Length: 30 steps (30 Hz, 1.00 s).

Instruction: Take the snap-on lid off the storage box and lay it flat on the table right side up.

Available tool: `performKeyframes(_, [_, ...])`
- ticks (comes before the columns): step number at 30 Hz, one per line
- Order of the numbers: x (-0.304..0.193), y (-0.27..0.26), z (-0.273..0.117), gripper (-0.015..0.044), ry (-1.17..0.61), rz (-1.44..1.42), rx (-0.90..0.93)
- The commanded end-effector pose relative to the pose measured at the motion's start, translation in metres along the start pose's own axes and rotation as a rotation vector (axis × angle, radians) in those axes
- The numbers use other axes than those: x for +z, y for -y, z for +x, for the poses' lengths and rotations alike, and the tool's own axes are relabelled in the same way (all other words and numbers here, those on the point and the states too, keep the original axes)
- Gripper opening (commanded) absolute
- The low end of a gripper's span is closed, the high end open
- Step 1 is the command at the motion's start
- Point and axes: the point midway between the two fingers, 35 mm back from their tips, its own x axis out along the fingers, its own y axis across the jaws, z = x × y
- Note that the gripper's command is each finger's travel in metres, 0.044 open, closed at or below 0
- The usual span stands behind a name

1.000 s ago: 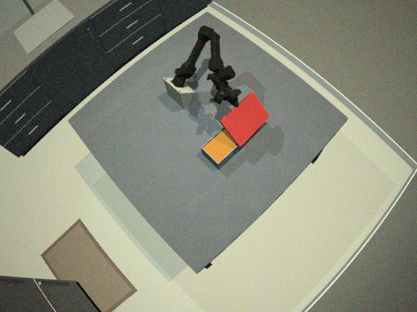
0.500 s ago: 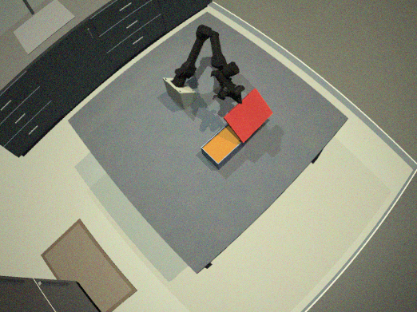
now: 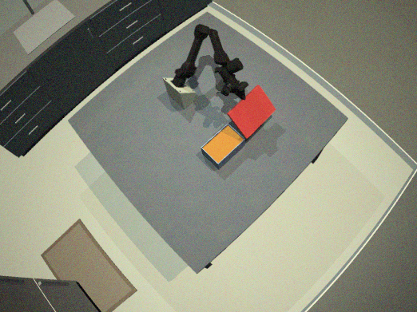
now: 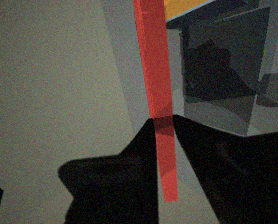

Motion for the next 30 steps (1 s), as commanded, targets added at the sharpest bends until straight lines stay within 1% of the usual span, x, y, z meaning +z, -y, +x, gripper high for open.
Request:
performKeyframes(1, [-0.01,-0.004,-0.003,0.0,0.001,-0.007,0.017])
performKeyframes(30, [-0.068,0.0,-0.008,0.0,-0.001,-0.006,0.017])
